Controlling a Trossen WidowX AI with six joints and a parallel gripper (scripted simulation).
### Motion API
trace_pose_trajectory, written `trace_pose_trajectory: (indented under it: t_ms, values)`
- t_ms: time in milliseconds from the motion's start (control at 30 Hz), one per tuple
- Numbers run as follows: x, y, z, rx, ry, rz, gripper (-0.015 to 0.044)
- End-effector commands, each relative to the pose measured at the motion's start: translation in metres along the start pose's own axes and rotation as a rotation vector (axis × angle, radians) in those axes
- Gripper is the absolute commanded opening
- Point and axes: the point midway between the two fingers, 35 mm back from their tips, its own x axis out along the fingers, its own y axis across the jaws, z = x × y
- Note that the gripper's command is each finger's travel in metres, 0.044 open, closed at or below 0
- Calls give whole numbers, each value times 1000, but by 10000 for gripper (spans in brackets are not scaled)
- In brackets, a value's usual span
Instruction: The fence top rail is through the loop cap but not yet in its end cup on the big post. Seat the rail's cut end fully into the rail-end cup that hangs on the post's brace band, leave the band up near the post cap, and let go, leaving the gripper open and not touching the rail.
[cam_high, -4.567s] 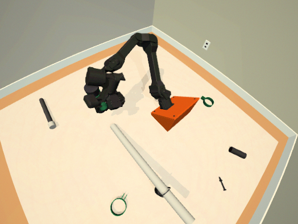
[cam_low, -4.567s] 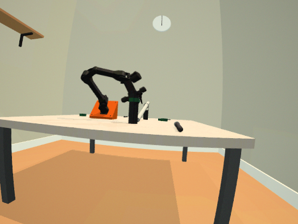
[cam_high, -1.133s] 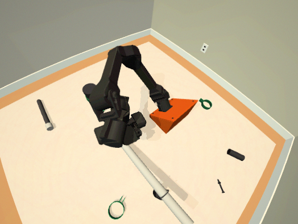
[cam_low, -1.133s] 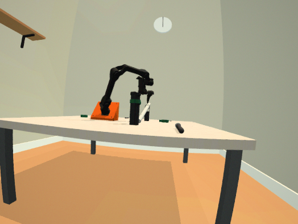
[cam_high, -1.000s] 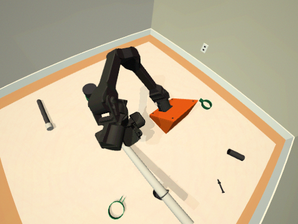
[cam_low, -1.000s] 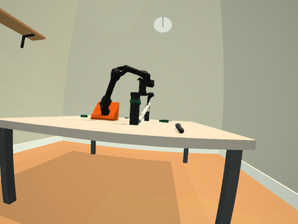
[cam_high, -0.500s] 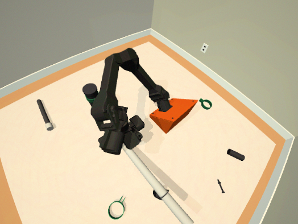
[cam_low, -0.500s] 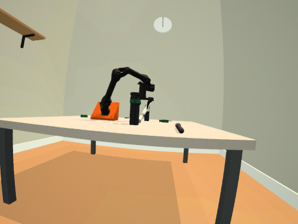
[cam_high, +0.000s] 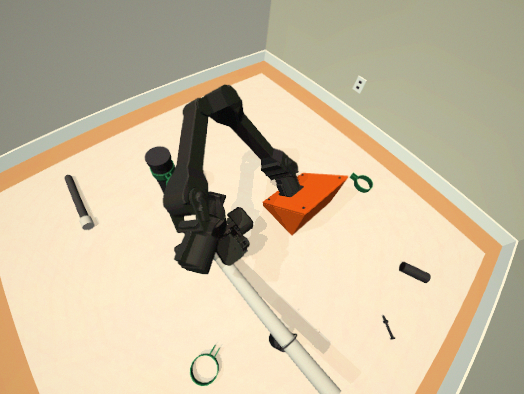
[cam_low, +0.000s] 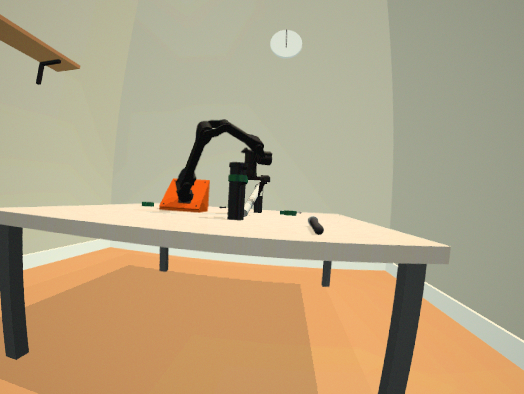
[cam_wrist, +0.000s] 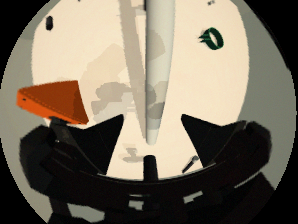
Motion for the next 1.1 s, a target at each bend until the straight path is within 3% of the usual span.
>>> trace_pose_trajectory:
  t_ms: [0, 1067]
  values:
    - [8, 0, -1, -1, 4, 0, 440]
    - [58, 1, -3, -1, 8, 0, 440]
